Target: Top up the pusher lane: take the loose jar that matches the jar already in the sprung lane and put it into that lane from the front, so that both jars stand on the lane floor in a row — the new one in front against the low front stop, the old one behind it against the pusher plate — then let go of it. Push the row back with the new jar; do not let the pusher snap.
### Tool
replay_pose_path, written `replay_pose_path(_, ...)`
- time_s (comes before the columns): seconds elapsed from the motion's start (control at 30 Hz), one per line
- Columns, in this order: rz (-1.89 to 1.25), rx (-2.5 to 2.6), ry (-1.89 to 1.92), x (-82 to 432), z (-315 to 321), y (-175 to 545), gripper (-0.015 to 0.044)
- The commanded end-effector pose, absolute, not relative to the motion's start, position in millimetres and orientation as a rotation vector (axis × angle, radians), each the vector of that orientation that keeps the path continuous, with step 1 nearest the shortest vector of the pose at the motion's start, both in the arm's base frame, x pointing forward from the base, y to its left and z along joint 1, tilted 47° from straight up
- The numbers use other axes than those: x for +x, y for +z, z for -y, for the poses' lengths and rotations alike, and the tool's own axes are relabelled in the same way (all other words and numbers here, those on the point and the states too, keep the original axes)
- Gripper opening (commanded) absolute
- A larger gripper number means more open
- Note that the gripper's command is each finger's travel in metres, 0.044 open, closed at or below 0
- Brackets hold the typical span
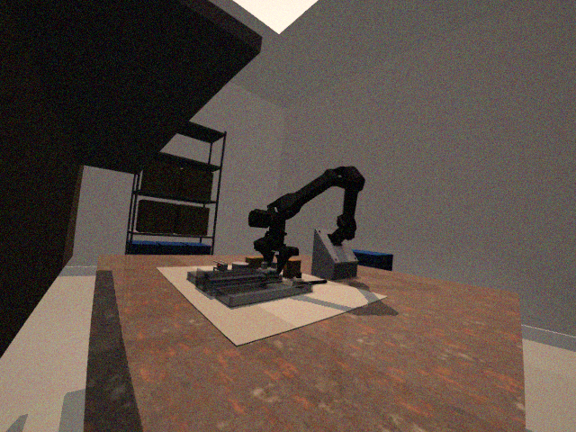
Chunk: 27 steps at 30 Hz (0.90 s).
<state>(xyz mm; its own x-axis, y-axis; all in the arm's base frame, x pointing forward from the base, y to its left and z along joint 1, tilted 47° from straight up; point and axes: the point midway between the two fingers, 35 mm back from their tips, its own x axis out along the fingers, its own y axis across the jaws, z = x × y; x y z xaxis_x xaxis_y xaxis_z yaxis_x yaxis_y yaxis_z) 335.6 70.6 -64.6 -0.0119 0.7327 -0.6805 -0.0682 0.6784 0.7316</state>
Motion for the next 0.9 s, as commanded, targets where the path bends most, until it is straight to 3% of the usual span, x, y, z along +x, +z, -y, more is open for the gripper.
replay_pose_path(0.0, -1.453, 0.588, 0.698, 336, -70, -64, 0.0302)
replay_pose_path(0.43, -1.453, 0.587, 0.697, 334, -55, -51, 0.0302)
replay_pose_path(0.87, -1.455, 0.587, 0.696, 296, -51, -54, 0.0302)
